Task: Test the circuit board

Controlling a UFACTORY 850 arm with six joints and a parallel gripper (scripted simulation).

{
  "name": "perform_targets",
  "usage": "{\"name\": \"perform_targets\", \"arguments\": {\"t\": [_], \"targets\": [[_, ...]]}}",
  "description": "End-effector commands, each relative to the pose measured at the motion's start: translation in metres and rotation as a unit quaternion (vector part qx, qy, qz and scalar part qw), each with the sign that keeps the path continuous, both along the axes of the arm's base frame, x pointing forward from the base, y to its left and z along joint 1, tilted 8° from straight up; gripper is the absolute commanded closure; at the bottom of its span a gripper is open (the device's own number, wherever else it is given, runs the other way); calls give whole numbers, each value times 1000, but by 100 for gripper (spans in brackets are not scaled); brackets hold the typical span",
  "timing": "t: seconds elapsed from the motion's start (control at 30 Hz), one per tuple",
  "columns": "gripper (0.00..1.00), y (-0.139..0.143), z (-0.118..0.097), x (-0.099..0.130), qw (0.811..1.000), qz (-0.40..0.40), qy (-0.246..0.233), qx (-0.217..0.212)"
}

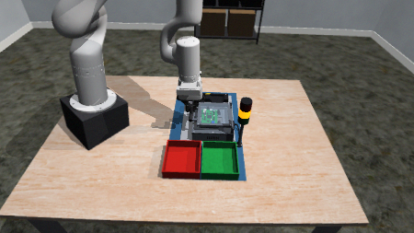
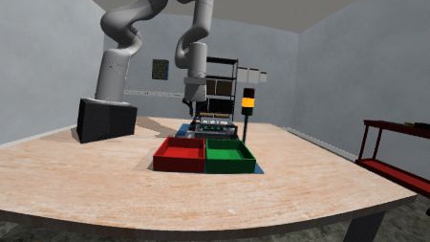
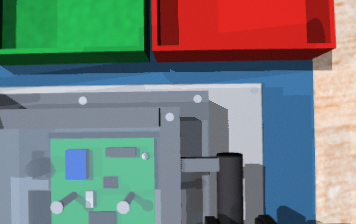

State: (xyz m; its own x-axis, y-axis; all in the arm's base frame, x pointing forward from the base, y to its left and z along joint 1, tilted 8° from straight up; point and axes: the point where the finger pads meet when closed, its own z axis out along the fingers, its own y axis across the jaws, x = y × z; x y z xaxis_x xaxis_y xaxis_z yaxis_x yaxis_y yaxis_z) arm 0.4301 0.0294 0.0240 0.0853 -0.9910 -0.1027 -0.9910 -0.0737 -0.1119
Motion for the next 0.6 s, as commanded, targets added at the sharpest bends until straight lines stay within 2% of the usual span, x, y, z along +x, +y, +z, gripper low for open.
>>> {"name": "perform_targets", "arguments": {"t": [0.0, 0.57], "targets": [[76, -2, 14, 0, 1000, 1, 10, 3], [76, -6, 50, -3, 1000, 1, 10, 3]]}}
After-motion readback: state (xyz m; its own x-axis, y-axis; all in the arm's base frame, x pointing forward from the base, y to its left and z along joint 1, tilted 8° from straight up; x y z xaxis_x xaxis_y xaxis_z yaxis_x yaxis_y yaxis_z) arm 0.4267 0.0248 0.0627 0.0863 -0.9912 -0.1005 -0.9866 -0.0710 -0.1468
